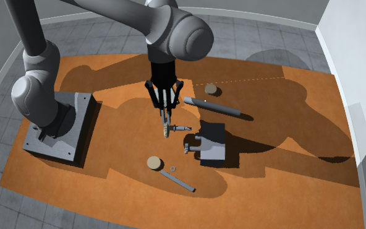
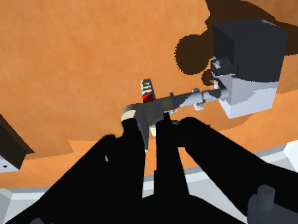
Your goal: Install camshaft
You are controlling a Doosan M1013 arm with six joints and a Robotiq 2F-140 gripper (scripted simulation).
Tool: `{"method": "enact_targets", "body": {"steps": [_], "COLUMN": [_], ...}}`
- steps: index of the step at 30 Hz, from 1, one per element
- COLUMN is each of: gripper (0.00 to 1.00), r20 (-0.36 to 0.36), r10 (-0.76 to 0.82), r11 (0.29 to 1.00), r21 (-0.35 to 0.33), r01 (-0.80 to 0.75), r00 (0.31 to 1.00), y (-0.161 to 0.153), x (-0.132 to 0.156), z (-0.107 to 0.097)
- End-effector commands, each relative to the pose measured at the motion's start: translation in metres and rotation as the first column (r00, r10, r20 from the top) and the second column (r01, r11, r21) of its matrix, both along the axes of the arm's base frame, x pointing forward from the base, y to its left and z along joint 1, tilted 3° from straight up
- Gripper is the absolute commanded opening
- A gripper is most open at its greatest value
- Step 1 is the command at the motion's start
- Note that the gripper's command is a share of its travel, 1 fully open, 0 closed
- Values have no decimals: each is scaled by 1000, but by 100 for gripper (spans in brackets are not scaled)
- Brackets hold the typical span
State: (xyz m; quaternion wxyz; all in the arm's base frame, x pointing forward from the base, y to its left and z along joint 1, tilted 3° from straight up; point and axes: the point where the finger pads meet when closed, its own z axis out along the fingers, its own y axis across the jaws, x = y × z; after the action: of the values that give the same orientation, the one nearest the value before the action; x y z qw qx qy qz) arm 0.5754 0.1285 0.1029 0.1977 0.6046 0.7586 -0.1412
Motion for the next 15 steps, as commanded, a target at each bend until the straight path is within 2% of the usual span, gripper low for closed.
{"method": "enact_targets", "body": {"steps": [1, 9, 15], "gripper": [5, 5, 5], "r20": [0, 0, 0], "r10": [7, 7, 7], "r11": [1000, 1000, 1000], "r21": [-5, -5, -5], "r01": [-7, -7, -7], "r00": [1000, 1000, 1000], "y": [-1, -2, -2], "x": [0, 0, 1], "z": [-13, -34, -43]}}
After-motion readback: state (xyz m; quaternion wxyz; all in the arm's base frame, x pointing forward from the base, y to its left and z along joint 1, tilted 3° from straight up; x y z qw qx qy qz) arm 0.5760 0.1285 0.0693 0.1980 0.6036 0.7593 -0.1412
